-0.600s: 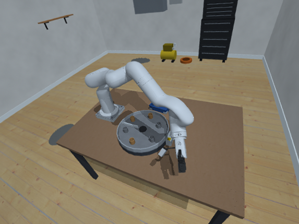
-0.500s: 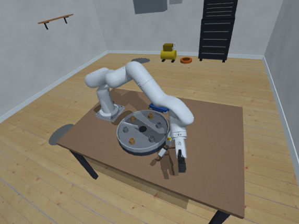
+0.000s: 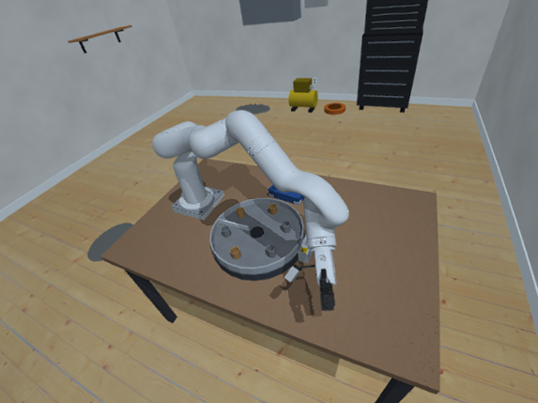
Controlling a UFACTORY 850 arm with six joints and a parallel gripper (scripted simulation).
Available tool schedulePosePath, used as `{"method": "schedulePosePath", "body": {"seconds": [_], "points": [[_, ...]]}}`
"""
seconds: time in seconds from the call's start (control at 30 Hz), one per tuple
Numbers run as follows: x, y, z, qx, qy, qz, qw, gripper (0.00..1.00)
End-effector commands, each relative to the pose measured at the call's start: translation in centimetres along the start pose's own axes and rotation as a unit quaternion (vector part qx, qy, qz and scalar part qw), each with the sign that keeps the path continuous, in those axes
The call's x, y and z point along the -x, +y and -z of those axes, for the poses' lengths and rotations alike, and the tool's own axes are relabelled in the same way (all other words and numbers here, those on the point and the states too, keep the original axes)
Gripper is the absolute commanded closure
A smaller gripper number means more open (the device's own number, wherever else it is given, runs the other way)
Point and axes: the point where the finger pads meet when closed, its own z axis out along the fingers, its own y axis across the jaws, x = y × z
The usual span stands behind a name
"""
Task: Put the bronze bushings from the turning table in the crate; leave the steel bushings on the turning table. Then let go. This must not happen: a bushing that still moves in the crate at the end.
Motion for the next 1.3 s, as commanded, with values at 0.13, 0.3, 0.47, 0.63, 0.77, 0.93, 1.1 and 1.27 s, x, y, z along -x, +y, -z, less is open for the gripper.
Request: {"method": "schedulePosePath", "body": {"seconds": [0.13,0.3,0.47,0.63,0.77,0.93,1.1,1.27], "points": [[0.1,-0.9,0.7,0.001,-0.019,0.032,0.999,0.00],[-0.1,-2.1,2.5,0.011,-0.064,0.118,0.991,0.00],[-0.4,-2.3,3.6,0.018,-0.085,0.160,0.983,0.00],[-1.5,-2.3,5.8,0.033,-0.122,0.237,0.963,0.00],[-2.4,-1.9,7.2,0.044,-0.143,0.281,0.948,0.00],[-3.6,-1.3,8.8,0.056,-0.164,0.326,0.929,0.00],[-5.1,-0.5,10.6,0.071,-0.185,0.371,0.907,0.00],[-6.9,0.6,12.5,0.086,-0.206,0.417,0.881,0.00]]}}
